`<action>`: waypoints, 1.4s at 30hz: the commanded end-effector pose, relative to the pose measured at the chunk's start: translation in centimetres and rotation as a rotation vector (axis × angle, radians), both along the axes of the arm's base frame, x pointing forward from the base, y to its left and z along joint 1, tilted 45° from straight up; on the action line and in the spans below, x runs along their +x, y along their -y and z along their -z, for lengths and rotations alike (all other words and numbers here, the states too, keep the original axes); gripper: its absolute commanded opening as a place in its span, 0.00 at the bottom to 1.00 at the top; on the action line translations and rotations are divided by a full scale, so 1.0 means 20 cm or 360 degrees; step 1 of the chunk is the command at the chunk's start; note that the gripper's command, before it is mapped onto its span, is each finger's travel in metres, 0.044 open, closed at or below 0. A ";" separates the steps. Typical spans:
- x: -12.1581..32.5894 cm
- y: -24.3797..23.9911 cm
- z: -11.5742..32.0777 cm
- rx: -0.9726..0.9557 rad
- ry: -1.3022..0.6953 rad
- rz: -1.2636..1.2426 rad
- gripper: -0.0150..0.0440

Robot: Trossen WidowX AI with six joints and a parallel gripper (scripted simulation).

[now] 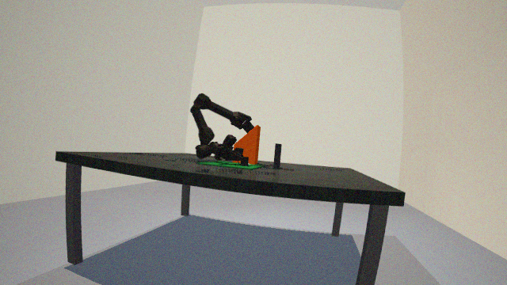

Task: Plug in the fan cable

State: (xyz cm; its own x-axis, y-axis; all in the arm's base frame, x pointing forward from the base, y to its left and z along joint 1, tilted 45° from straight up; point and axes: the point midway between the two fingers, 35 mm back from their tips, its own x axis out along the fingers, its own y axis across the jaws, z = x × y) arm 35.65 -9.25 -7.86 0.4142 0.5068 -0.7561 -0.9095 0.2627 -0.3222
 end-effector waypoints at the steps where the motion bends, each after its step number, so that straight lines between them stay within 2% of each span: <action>1: 0.00 0.00 0.00 0.0001 -0.0002 0.0002 0.25; 34: 0.00 0.00 0.00 0.0001 -0.0002 0.0002 0.25; 39: 0.00 0.00 0.00 0.0000 0.0000 0.0000 0.48; 42: 0.00 0.00 0.00 0.0000 0.0000 0.0000 0.49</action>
